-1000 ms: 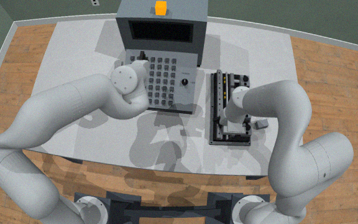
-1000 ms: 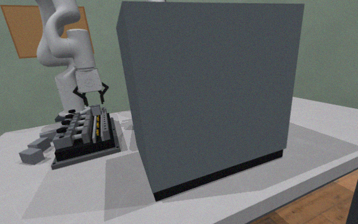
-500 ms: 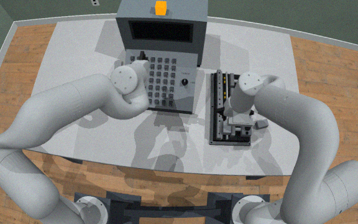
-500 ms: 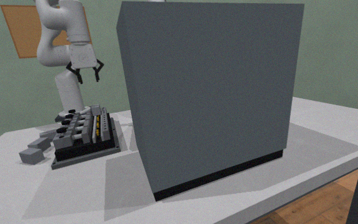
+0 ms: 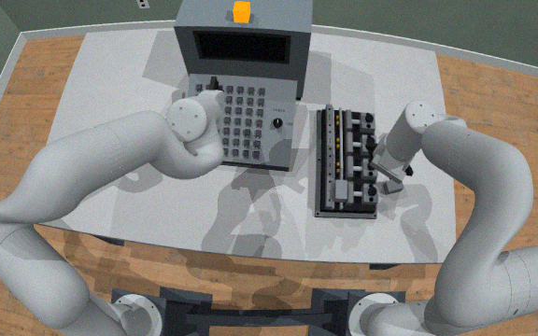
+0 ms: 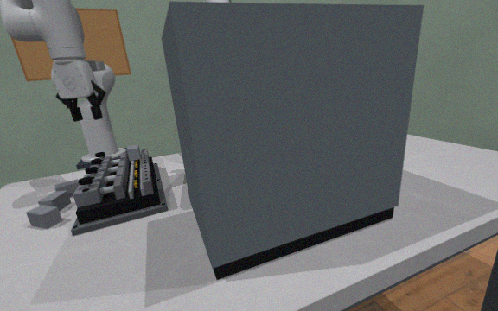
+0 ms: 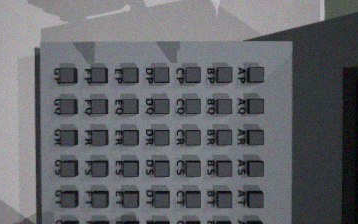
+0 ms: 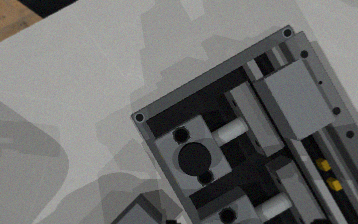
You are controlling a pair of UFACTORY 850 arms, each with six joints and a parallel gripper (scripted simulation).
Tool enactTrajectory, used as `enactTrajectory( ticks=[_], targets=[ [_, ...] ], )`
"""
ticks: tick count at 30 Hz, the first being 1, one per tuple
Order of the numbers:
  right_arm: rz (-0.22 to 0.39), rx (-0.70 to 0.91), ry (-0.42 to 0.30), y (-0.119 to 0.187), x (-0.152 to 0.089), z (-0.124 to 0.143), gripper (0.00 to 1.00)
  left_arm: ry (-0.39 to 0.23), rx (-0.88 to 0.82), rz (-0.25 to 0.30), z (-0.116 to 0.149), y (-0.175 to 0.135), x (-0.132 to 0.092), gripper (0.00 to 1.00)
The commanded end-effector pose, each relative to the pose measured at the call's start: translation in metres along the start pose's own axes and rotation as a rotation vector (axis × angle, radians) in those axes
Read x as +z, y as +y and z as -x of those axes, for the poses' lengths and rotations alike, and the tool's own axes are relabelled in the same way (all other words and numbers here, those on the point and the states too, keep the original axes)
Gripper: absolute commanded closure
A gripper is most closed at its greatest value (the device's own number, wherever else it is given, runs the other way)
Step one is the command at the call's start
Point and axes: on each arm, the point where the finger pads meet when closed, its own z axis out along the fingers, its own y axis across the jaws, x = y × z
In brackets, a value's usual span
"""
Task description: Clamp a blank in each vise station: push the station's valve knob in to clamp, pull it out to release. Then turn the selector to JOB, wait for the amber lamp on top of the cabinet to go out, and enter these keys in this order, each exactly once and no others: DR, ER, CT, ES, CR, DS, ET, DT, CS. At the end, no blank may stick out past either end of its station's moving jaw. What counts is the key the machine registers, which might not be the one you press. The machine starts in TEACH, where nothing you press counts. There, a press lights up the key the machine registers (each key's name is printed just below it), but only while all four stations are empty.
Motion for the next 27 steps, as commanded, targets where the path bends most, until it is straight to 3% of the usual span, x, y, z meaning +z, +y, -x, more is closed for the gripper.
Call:
enactTrajectory(
  ticks=[1, 2, 3, 5, 12, 27],
  targets=[
    [-0.002, 0.224, -0.005, -0.043, -0.001, 0.037, 0.31, -0.001, -0.001, 0.002, 0.000, 0.001, -0.001, 0.00],
    [-0.002, 0.224, -0.005, -0.043, -0.001, 0.037, 0.31, -0.001, -0.001, 0.002, 0.000, 0.001, -0.001, 0.00],
    [-0.001, 0.385, -0.006, -0.072, 0.015, 0.059, 0.31, -0.001, -0.001, 0.002, 0.000, 0.001, -0.001, 0.00],
    [0.000, 0.469, -0.007, -0.070, 0.053, 0.057, 0.31, -0.001, -0.001, 0.002, 0.000, 0.001, -0.001, 0.00],
    [-0.006, 0.790, -0.012, -0.081, 0.132, 0.067, 0.31, -0.001, -0.001, 0.002, 0.000, 0.001, -0.001, 0.00],
    [-0.006, 0.790, -0.012, -0.081, 0.132, 0.067, 0.31, -0.001, -0.001, 0.002, 0.000, 0.001, -0.001, 0.00]
  ],
)
